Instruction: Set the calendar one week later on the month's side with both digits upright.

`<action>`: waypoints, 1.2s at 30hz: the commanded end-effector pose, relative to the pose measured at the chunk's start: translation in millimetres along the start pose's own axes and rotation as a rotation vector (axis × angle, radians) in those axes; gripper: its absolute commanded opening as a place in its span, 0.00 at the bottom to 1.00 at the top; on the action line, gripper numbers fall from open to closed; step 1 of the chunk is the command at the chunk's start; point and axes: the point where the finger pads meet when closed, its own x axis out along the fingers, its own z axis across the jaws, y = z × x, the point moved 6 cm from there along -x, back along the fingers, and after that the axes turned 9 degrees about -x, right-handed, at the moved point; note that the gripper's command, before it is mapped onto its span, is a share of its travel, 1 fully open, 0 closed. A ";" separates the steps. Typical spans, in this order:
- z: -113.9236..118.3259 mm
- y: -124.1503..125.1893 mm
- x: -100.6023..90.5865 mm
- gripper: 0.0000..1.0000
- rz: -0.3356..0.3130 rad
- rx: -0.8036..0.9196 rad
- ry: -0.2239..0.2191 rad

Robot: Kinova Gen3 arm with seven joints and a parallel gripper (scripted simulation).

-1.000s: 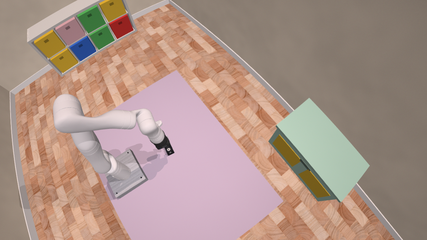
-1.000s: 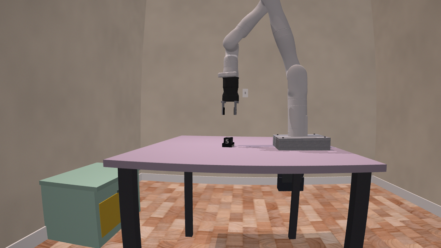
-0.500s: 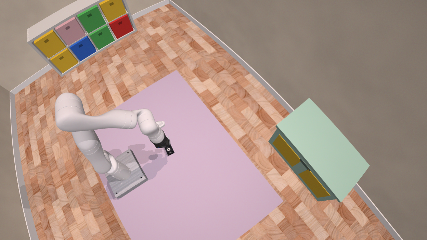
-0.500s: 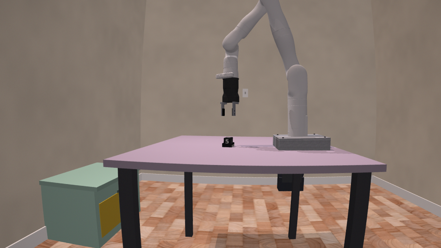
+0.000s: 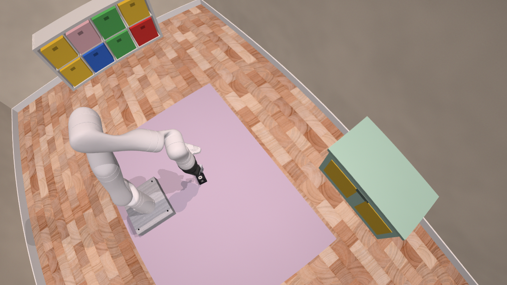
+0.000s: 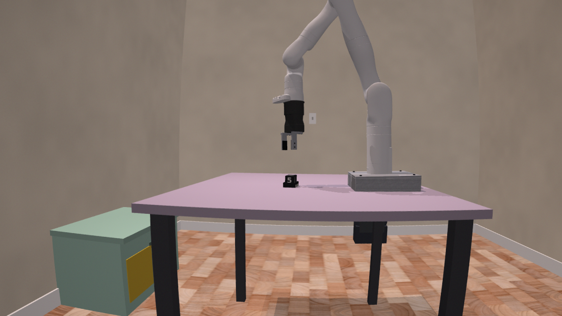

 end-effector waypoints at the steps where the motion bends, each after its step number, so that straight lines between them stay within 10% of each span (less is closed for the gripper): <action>1: -1.9 2.4 2.2 1.00 -0.003 0.024 0.004; 36: 6.5 -2.2 24.2 1.00 -0.014 1.244 0.013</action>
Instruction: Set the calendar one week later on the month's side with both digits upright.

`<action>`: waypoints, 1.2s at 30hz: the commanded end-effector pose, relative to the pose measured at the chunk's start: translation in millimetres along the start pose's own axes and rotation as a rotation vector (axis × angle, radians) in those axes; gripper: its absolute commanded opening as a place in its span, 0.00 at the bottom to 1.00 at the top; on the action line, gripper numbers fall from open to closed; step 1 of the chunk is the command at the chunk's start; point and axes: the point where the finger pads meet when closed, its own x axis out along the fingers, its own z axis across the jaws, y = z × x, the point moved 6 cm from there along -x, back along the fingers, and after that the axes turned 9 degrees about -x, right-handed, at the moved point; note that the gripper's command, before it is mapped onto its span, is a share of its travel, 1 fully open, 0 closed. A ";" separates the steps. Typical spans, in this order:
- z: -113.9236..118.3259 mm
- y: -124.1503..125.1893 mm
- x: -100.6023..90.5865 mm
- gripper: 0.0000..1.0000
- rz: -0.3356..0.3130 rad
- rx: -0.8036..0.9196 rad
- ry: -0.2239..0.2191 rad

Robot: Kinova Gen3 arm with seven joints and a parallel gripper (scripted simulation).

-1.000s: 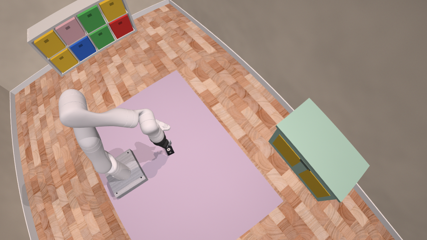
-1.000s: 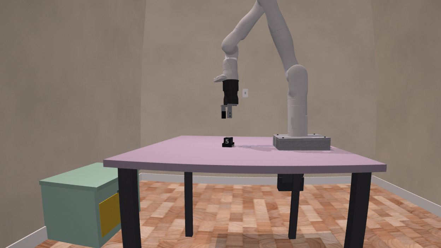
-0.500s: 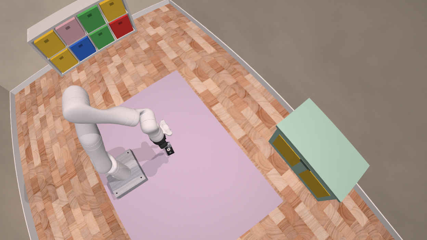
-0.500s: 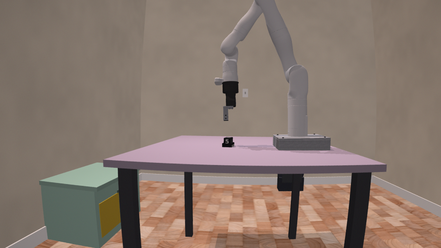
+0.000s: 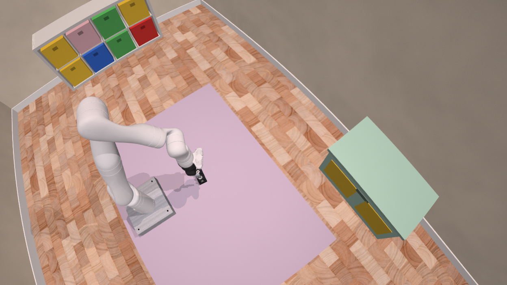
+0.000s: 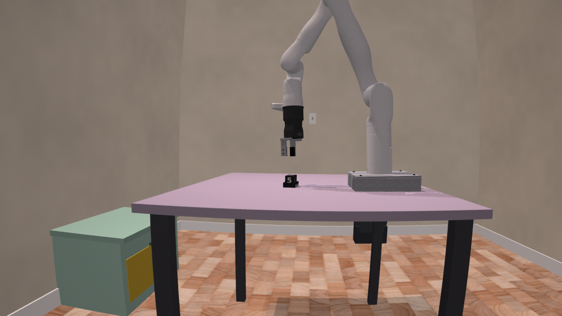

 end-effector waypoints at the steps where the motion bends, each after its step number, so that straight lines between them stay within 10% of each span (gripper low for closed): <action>1: -3.3 -1.8 1.7 1.00 -0.002 0.032 -0.003; 36: 4.1 -12.7 9.8 1.00 0.046 0.979 -0.001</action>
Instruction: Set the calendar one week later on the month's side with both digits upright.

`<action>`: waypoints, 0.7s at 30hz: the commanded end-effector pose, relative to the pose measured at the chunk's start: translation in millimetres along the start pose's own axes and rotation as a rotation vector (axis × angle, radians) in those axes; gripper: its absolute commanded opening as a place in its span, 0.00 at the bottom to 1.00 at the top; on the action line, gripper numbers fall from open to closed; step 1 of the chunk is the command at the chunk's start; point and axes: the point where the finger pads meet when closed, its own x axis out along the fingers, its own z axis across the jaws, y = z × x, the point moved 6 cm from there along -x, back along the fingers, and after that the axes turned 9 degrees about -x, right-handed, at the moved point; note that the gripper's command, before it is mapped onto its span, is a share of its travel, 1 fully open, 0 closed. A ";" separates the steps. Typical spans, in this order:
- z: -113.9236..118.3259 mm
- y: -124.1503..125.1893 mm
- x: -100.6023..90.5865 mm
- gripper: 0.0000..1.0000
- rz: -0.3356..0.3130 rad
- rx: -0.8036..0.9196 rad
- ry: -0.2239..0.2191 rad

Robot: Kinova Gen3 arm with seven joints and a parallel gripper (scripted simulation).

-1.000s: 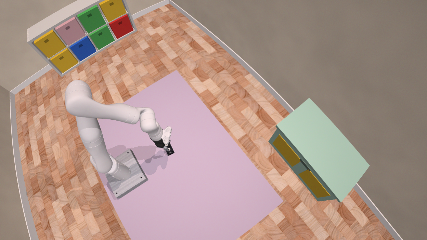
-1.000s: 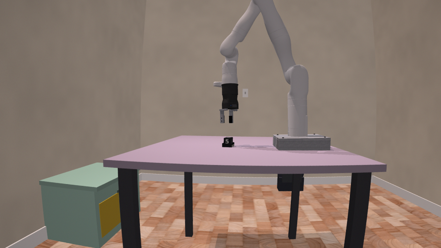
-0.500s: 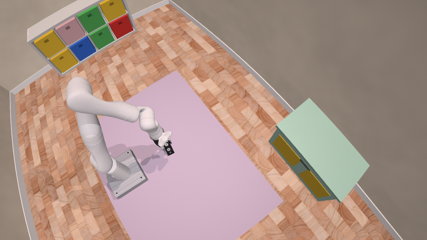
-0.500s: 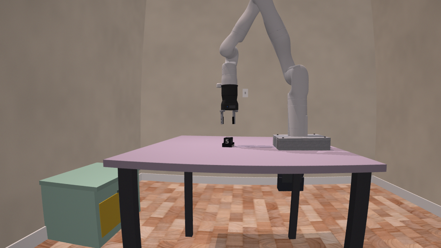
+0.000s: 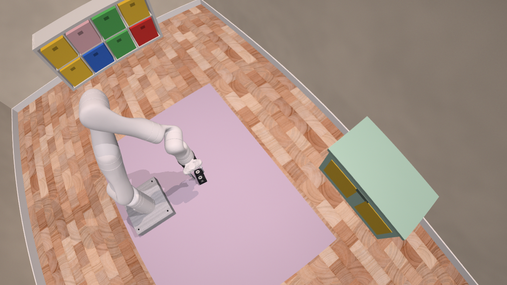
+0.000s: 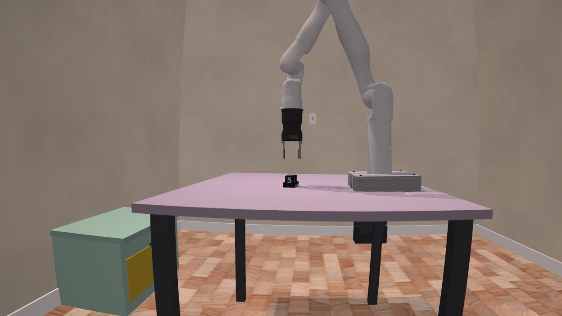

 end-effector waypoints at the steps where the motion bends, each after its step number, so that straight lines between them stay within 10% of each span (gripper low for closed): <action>1: -0.2 -2.0 0.2 1.00 0.003 0.027 0.001; 21: 1.8 -3.7 0.7 1.00 0.012 0.187 0.009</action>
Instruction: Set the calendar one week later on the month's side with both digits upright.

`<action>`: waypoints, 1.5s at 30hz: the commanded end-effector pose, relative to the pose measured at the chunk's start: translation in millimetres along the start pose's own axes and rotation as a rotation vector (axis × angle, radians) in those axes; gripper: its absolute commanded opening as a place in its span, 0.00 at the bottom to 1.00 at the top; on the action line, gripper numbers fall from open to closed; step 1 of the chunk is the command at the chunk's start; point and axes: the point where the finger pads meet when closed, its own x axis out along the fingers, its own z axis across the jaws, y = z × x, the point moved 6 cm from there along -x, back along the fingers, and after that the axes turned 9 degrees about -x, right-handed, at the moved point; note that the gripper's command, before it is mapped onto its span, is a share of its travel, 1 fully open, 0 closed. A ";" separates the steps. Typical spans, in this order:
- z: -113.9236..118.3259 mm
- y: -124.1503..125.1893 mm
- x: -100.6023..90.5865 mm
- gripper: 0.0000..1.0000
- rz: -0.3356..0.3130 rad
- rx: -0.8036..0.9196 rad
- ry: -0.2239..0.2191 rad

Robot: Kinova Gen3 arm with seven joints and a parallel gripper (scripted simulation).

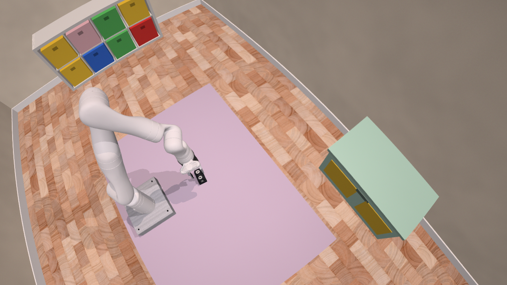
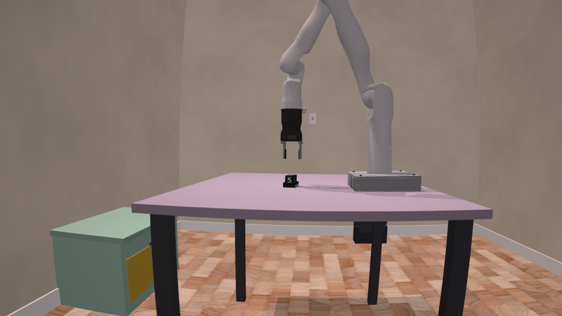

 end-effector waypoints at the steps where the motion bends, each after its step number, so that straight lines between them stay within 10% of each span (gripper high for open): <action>1: -0.2 -0.6 -0.2 1.00 0.000 0.003 0.001; 45: -0.2 -0.7 -0.2 0.90 0.001 0.009 0.001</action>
